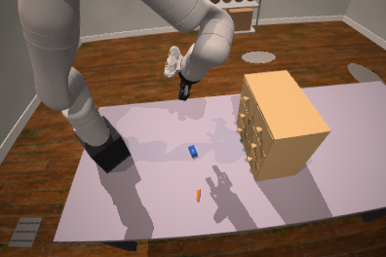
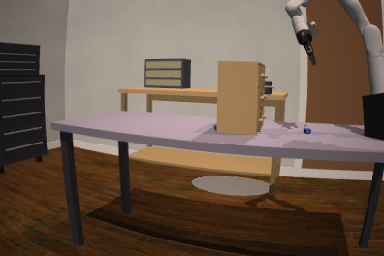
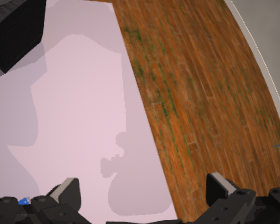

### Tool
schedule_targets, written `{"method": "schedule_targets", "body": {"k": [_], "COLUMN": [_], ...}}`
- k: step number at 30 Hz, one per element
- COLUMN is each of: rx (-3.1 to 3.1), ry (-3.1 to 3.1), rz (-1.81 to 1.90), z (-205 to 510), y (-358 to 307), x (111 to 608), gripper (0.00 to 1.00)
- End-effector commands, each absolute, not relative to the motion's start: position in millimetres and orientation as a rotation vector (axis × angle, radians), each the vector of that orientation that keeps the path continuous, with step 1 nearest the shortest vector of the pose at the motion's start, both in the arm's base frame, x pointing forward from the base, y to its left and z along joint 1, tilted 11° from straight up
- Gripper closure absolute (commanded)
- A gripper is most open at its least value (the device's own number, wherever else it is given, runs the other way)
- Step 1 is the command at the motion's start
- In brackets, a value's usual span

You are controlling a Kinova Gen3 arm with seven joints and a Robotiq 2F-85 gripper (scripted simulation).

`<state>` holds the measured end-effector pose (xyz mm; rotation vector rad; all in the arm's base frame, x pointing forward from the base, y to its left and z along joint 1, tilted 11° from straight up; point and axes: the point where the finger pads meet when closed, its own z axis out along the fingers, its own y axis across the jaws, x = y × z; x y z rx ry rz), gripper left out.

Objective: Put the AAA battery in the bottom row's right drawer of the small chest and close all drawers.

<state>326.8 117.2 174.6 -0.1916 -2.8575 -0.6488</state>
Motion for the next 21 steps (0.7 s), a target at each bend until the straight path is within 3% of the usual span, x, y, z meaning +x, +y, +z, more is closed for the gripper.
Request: {"method": "schedule_targets", "body": {"k": [1,21], "rx": [-0.137,0.003], "ry": [-2.945,-3.190], "rz": [-0.559,0.008], "z": [189.5,225.3], "y": [101.7,-14.4], "x": [325.7,322.9], "gripper": [0.00,0.00]}}
